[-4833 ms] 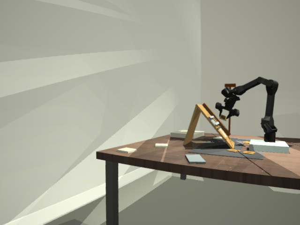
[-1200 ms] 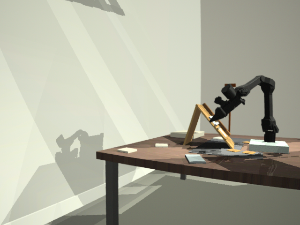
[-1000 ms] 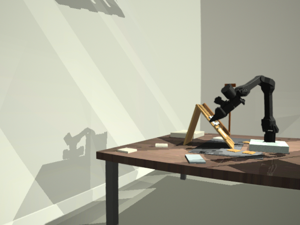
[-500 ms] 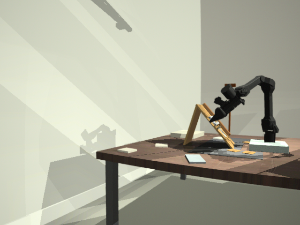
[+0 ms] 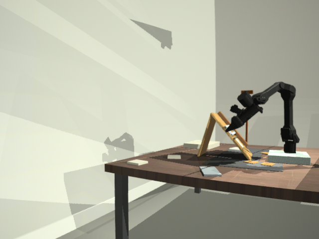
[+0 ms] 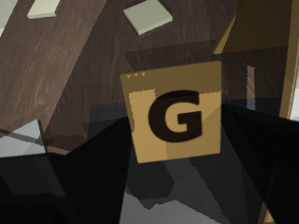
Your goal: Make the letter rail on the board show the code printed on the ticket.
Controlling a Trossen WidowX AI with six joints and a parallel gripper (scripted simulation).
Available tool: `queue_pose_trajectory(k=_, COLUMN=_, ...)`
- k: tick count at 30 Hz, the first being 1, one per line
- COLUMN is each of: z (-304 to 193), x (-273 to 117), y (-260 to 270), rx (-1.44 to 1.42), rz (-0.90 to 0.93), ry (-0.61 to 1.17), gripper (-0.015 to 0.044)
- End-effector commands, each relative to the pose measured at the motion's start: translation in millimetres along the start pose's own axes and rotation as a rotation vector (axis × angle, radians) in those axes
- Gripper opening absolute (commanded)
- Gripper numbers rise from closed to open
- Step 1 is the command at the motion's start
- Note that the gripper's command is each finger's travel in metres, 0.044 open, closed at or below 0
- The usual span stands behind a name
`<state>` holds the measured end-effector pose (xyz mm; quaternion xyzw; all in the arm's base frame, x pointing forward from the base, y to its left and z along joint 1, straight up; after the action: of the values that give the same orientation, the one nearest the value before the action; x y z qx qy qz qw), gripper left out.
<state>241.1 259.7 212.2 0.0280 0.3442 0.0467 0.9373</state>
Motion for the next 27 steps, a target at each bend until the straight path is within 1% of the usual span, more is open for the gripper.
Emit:
queue_pose_trajectory(k=1, z=1, x=-2, y=-3, rx=-0.001, rz=0.005, ry=-0.002, gripper=0.0000)
queue_pose_trajectory(k=27, z=1, x=-1, y=-16, rx=-0.002, rz=0.005, ry=-0.002, gripper=0.0000)
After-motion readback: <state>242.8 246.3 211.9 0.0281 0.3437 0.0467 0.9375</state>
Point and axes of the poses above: the point midway between the two fingers, 35 mm back from their tips, its own x axis out along the fingers, its own y axis across the jaws, z = x × y, the point moved 8 cm from there along -x, back along the fingers, and after that the axes turned 5 degrees about x, right-handed, at the moved point
